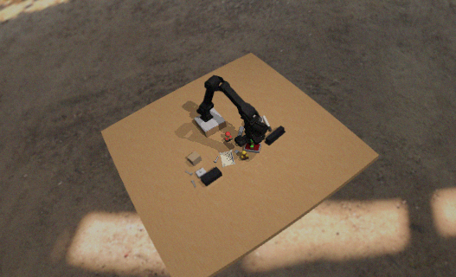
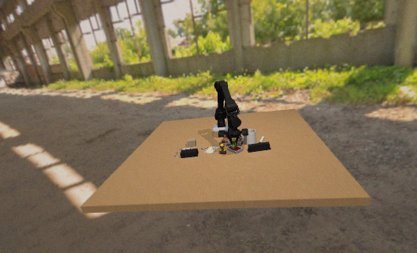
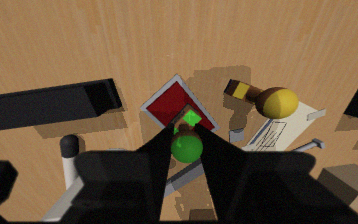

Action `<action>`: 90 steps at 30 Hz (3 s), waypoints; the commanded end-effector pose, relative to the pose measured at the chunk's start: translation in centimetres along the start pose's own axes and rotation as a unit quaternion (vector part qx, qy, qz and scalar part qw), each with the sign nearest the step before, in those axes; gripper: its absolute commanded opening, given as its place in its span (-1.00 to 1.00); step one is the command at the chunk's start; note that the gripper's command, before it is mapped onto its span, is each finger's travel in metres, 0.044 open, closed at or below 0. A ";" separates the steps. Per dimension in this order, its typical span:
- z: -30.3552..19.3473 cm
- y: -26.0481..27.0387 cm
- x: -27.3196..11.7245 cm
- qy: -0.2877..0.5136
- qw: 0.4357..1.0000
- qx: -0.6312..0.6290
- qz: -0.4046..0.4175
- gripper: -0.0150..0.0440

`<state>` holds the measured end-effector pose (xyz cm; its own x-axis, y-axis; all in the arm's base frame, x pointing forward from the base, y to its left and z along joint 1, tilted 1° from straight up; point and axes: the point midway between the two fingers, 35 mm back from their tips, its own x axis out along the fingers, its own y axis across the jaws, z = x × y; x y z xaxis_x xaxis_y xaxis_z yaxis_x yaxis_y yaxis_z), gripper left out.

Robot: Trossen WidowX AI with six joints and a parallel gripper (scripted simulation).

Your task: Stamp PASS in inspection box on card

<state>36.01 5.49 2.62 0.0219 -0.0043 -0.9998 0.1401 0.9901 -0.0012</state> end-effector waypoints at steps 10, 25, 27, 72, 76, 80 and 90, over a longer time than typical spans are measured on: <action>0.1 0.0 0.2 0.000 1.000 0.000 0.000 -0.49; 0.1 0.0 0.3 0.000 1.000 0.000 0.000 -0.49; 0.1 0.0 0.3 0.000 1.000 0.000 0.000 -0.49; 0.1 0.0 -3.4 0.000 1.000 0.000 0.000 -0.49; 0.1 0.0 -4.0 0.000 1.000 0.000 0.000 -0.49; 0.1 0.0 -4.7 0.000 1.000 0.000 0.000 -0.49; 0.0 -0.4 -5.8 0.000 1.000 -0.006 0.000 -0.49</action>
<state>35.91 5.40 8.07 0.0187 -0.0048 -0.9998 0.1372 0.9905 -0.0022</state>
